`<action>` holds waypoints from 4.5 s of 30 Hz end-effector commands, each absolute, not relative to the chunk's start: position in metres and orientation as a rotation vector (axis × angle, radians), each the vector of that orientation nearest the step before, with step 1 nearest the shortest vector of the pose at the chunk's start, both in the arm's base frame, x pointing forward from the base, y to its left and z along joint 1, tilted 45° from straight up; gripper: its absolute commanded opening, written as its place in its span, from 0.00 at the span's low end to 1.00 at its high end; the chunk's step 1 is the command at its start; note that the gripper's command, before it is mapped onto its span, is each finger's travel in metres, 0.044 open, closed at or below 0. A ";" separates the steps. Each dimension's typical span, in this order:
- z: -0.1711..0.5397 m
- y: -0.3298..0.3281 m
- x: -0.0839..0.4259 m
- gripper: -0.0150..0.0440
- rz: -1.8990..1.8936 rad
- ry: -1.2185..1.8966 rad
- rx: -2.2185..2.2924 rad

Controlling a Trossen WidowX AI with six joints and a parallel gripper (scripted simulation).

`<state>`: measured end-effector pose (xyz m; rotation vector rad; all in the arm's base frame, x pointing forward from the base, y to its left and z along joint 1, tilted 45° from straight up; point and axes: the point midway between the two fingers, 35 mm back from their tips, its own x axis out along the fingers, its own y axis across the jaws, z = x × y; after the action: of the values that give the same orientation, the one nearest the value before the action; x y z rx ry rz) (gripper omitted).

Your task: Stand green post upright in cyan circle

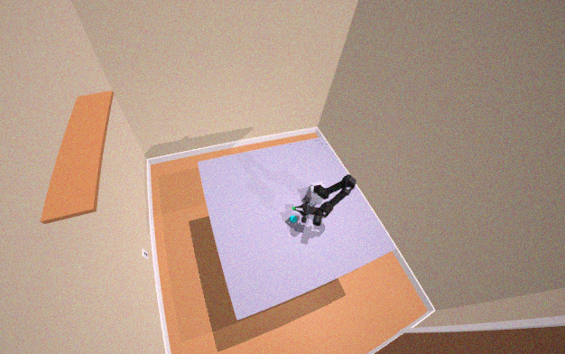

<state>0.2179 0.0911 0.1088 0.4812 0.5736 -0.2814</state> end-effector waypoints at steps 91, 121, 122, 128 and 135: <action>0.115 0.116 0.204 0.29 -0.253 0.217 0.794; 0.070 0.152 0.199 0.29 -0.248 0.211 0.791; 0.070 0.153 0.200 0.29 -0.248 0.211 0.791; 0.061 0.162 0.201 0.29 -0.249 0.217 0.785; 0.056 0.167 0.201 0.29 -0.249 0.219 0.782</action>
<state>0.2001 0.1634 0.0561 0.7726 0.2251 -0.2491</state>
